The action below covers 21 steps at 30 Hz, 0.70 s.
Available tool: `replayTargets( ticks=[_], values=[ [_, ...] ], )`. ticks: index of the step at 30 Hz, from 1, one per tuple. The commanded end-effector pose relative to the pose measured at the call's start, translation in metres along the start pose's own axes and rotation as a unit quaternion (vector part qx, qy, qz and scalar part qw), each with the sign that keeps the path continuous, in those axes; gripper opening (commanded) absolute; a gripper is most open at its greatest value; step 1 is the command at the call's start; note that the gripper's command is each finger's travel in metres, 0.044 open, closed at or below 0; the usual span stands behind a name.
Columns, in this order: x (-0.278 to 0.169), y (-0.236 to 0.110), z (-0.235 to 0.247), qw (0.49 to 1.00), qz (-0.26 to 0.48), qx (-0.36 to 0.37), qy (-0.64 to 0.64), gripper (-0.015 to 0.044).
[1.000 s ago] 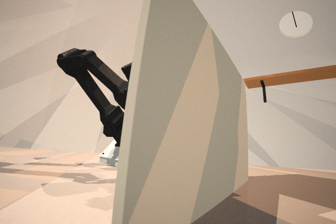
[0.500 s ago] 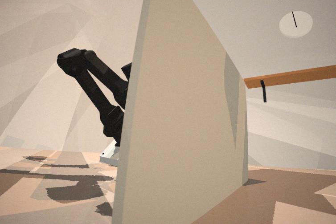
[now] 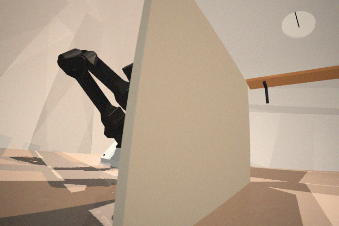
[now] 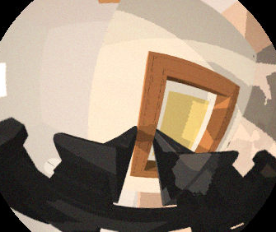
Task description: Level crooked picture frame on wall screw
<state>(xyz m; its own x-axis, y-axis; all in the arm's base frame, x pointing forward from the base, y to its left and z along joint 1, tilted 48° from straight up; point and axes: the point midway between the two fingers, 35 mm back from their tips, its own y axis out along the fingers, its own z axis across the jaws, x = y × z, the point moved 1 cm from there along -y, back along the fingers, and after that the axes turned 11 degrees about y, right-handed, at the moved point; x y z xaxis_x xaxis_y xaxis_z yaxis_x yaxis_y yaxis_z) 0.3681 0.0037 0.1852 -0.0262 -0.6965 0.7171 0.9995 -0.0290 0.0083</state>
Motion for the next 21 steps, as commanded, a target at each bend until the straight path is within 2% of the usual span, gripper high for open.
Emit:
replayTargets(
  ticks=[1,21],
  values=[
    [0.0007,0.0001,0.0021,1.0,0.0,0.004,0.003,0.0],
    [0.0025,0.0001,0.0025,1.0,0.0,0.005,0.003,0.0]
  ],
)
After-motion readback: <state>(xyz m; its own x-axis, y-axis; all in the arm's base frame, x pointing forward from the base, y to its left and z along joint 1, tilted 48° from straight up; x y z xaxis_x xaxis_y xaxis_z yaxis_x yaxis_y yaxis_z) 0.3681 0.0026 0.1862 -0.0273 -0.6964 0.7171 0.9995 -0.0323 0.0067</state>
